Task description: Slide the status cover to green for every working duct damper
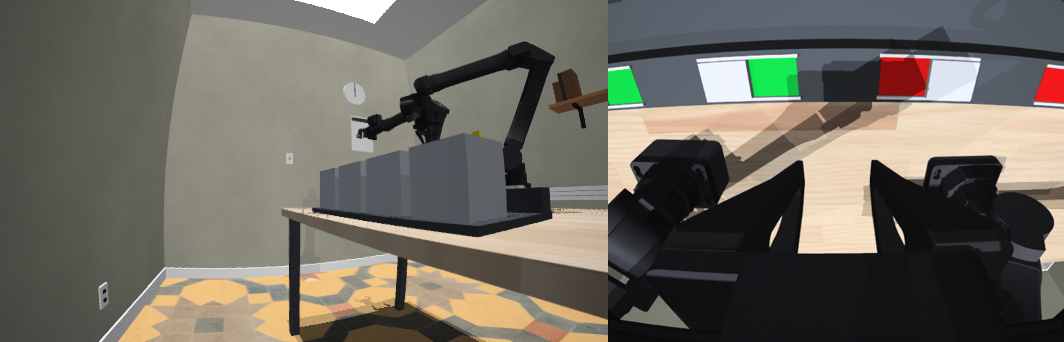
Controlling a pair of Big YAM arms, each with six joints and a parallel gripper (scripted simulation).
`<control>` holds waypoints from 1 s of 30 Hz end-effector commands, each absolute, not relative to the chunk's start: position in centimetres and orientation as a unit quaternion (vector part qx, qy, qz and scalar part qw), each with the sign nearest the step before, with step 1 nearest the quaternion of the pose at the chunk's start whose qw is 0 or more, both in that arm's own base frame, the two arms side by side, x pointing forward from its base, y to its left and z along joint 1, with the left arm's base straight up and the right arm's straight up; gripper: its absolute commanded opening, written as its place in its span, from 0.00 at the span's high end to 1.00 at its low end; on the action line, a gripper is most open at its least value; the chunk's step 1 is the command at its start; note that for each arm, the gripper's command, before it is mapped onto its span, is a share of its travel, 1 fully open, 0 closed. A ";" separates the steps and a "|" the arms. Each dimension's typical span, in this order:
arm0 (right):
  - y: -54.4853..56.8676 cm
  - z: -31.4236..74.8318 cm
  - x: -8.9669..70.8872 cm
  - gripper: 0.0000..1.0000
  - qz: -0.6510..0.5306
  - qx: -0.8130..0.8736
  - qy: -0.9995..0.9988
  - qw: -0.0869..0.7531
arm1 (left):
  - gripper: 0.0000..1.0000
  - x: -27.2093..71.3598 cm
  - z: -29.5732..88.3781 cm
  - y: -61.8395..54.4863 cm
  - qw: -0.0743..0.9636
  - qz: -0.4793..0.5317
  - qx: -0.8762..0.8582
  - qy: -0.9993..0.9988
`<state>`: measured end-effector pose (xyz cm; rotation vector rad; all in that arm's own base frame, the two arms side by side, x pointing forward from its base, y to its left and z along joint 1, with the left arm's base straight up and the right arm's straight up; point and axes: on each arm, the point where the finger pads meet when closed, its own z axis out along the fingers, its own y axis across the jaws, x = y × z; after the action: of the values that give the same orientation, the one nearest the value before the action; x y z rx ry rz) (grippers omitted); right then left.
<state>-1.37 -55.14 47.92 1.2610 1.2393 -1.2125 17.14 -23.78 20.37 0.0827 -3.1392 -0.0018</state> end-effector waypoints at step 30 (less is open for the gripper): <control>-54.5 50.1 -1.9 0.00 -0.508 0.508 0.491 0.491 | 1.00 17.2 20.8 -24.5 -0.002 0.004 0.026 -1.000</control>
<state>-1.36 -55.14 47.92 1.2610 1.2393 -1.2124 17.14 -23.78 20.37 0.0829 -3.1392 -0.0018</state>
